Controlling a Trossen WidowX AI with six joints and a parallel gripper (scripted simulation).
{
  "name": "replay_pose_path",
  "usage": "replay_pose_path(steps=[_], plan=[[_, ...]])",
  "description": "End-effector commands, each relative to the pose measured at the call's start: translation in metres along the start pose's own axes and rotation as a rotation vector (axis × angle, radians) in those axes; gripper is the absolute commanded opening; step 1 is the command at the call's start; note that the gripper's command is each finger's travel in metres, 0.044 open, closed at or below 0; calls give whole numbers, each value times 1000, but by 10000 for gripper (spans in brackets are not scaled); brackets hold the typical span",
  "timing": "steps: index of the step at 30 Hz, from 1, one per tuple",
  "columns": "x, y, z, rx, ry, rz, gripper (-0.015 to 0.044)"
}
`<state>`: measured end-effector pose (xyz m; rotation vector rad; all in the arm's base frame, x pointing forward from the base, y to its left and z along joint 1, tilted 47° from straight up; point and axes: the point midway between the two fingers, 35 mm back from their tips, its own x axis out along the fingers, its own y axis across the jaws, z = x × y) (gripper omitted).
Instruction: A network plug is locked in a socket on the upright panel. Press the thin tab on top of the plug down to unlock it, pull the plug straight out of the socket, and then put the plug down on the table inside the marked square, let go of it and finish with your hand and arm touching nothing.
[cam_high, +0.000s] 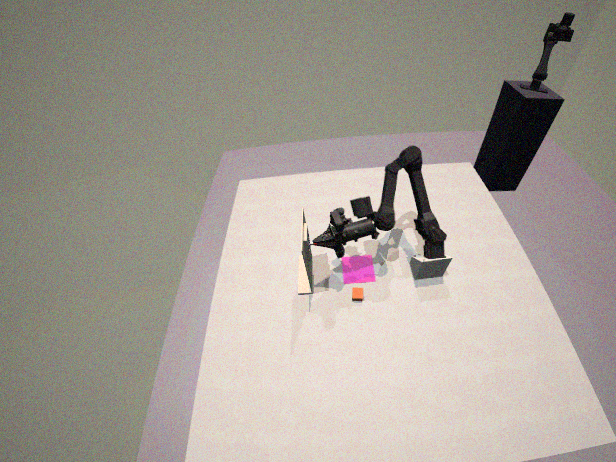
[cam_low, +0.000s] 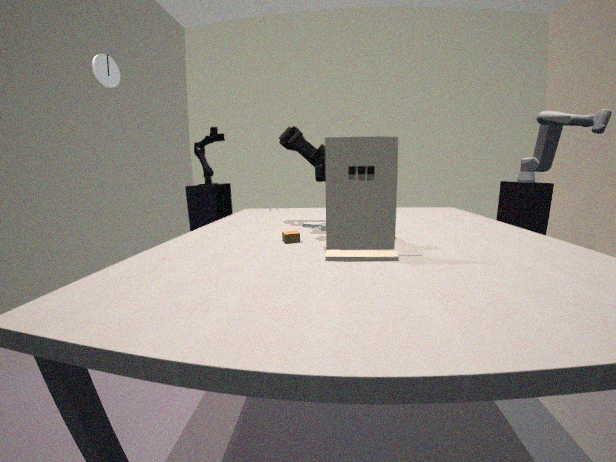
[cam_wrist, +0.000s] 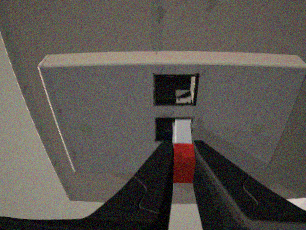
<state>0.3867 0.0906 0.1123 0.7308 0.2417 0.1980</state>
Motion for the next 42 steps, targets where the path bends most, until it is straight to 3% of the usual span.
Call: replay_pose_path(steps=[1,42], plan=[[-3,0,-1,0,-1,-1,0],[-26,0,-10,1,0,-2,0]])
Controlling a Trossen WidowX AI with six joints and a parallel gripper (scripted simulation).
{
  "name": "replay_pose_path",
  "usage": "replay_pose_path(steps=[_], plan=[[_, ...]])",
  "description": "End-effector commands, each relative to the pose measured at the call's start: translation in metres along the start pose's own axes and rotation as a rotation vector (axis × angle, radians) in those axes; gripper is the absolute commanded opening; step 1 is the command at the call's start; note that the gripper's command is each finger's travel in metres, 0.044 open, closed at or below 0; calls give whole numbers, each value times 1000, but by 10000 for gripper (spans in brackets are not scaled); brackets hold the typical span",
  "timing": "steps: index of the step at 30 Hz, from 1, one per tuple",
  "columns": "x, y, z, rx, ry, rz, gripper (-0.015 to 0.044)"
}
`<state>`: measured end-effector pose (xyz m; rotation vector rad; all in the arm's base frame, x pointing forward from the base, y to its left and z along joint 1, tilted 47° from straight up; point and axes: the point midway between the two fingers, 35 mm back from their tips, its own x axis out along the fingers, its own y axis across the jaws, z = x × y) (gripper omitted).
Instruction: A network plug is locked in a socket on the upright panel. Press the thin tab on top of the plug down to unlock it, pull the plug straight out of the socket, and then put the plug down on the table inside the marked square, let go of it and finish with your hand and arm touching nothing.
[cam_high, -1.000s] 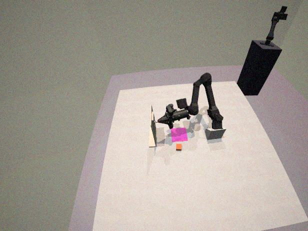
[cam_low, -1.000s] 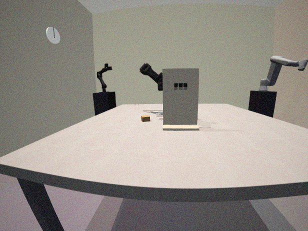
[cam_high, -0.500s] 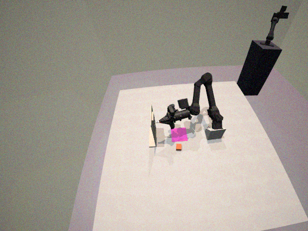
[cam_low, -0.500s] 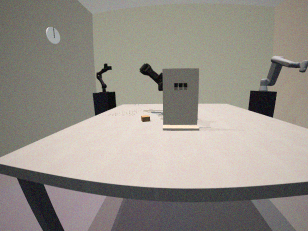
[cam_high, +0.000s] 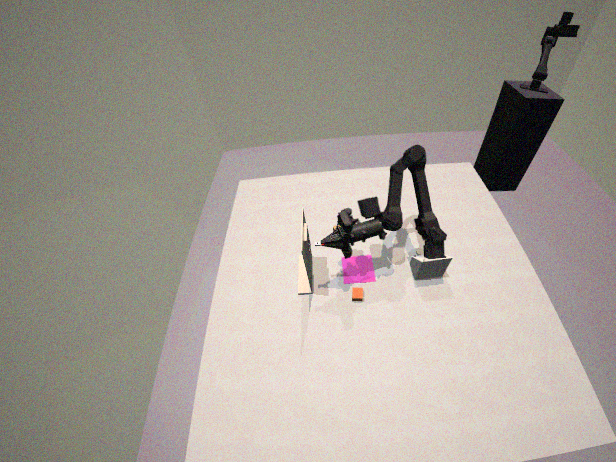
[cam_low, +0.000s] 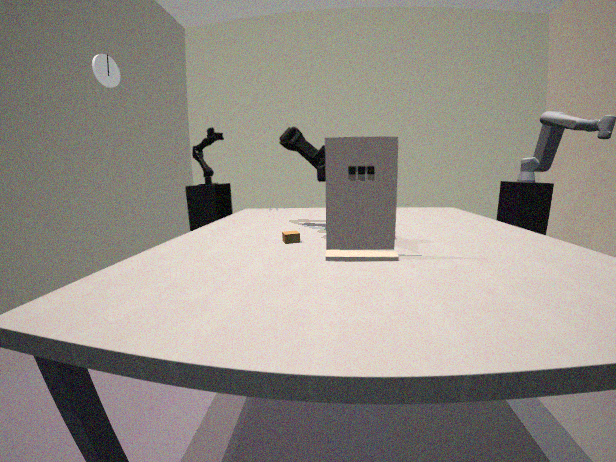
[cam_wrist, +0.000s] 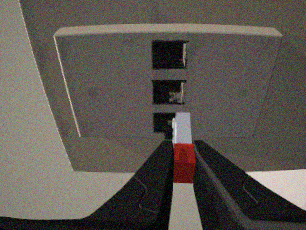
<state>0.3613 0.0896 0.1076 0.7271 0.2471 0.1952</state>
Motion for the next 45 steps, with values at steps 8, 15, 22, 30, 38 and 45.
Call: replay_pose_path(steps=[8,15,22,30,38,45], plan=[[-7,1,-2,3,-4,3,0],[-11,1,-4,3,-4,3,0],[-15,1,-6,3,-3,3,0],[-20,1,-8,4,-3,3,0],[-24,1,-10,4,-3,3,0],[-28,1,-11,4,-3,2,0]])
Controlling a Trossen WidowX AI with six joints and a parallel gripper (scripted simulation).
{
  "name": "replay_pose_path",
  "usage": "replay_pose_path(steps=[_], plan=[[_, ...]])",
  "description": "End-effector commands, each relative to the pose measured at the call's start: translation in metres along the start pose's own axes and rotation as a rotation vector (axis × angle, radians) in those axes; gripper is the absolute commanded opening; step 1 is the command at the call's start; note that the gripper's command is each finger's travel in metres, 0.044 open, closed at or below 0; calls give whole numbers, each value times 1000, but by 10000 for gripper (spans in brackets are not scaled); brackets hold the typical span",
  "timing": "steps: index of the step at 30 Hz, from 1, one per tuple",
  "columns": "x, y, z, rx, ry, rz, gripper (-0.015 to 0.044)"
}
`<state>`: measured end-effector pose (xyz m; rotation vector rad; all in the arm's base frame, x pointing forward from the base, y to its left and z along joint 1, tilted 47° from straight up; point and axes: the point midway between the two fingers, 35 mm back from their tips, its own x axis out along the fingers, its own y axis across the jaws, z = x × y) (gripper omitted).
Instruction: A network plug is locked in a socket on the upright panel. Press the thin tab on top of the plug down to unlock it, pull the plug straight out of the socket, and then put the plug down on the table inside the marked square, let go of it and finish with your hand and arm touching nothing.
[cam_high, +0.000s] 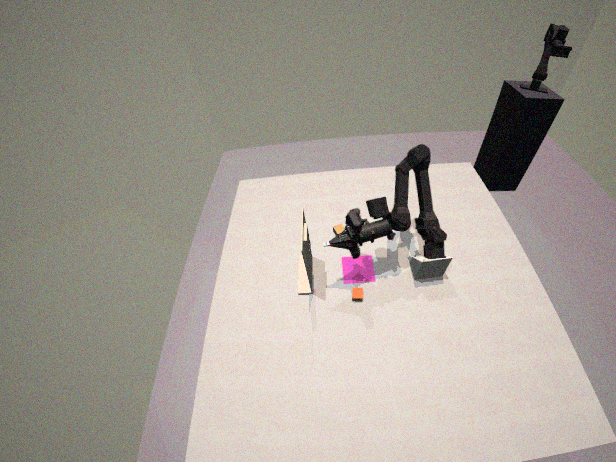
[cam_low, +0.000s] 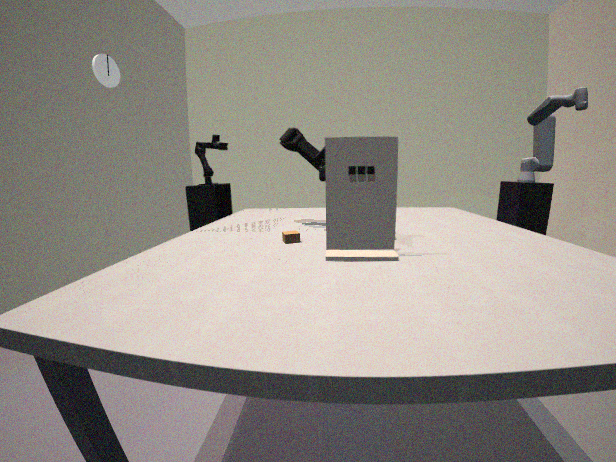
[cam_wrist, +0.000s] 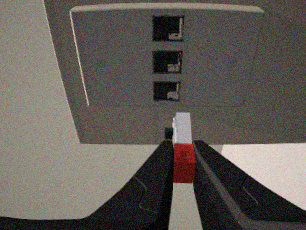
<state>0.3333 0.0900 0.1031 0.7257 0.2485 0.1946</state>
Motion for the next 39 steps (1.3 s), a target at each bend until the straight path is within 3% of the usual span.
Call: replay_pose_path(steps=[1,39], plan=[[-3,1,0,5,-4,4,0],[-27,62,1,7,-3,3,0]])
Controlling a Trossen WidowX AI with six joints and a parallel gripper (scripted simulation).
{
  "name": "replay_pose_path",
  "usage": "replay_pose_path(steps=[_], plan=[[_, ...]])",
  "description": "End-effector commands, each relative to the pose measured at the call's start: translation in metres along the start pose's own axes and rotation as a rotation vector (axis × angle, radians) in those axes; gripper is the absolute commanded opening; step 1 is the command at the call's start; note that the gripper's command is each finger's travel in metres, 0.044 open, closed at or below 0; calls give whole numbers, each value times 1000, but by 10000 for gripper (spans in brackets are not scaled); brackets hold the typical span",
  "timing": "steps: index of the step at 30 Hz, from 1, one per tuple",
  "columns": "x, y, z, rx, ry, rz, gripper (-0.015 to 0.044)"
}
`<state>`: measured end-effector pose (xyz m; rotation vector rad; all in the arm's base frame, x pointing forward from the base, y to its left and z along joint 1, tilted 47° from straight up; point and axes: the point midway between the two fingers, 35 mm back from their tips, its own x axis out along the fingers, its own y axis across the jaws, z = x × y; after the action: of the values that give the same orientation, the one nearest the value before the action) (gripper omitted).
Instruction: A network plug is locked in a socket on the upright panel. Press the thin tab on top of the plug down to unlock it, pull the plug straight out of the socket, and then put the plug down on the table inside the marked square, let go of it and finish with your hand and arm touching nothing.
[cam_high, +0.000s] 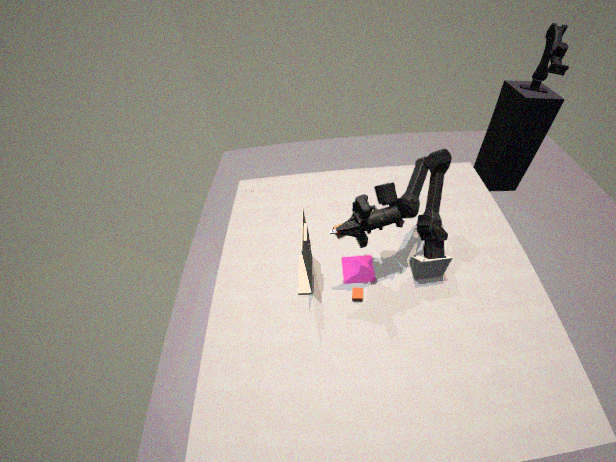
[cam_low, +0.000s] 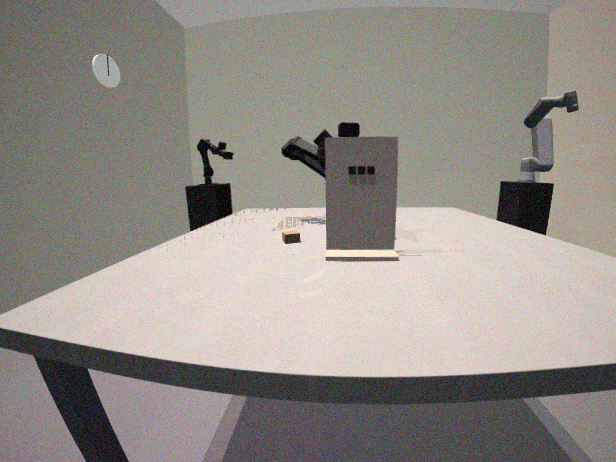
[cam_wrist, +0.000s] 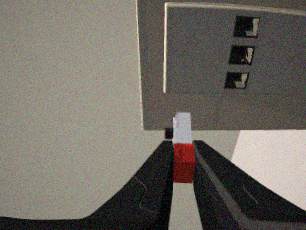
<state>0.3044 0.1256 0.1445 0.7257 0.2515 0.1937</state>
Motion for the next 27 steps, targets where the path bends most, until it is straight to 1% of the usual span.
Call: replay_pose_path(steps=[1,8,14,27], plan=[[-2,4,1,10,-5,-1,0],[2,-33,-11,111,1,-216,0],[-3,-67,-20,180,-28,-413,0],[-31,-126,-24,233,-193,-777,0]])
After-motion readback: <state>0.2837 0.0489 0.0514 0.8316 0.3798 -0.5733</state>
